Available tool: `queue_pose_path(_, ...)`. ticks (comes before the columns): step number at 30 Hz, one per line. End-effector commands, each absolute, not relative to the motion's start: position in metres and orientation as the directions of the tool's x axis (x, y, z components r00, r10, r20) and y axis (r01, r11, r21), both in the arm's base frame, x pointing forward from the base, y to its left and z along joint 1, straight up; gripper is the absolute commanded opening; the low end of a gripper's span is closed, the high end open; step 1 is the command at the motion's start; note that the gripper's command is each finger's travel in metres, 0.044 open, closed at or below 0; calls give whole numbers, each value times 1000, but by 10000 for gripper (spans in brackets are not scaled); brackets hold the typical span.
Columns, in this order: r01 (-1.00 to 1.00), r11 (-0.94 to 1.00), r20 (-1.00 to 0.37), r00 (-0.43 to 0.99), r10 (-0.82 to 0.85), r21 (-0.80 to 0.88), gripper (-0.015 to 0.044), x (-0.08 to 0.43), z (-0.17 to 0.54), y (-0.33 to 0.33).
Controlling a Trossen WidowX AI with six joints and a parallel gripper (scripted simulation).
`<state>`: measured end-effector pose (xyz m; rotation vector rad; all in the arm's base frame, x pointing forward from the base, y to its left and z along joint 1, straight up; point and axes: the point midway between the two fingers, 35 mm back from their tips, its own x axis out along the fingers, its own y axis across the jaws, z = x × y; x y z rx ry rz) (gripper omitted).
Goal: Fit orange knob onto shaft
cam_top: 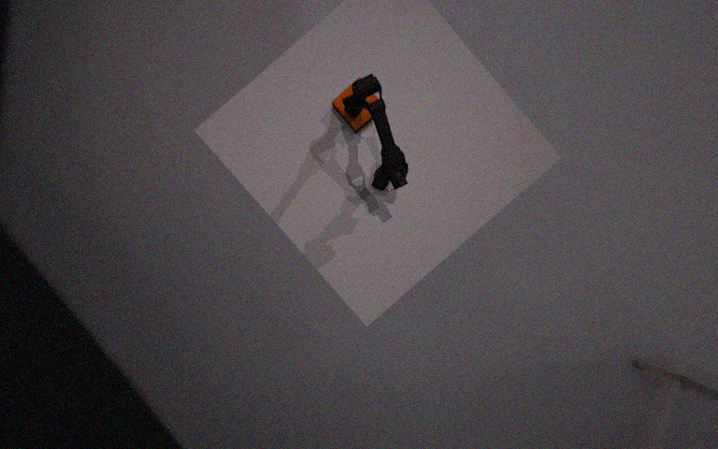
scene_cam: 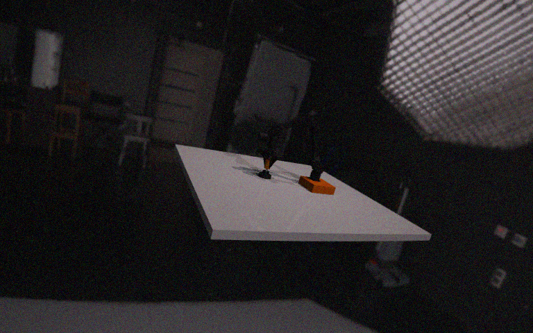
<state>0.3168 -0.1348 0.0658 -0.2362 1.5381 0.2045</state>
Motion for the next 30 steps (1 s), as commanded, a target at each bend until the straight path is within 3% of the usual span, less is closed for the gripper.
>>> queue_pose_path(1,-327,945,-999,30,-22,-30,0,320,70,-136)
queue_pose_path(6,-469,882,-999,30,-22,-33,0,323,70,-137)
queue_pose_path(30,-469,882,-999,30,-21,-33,0,319,67,-136)
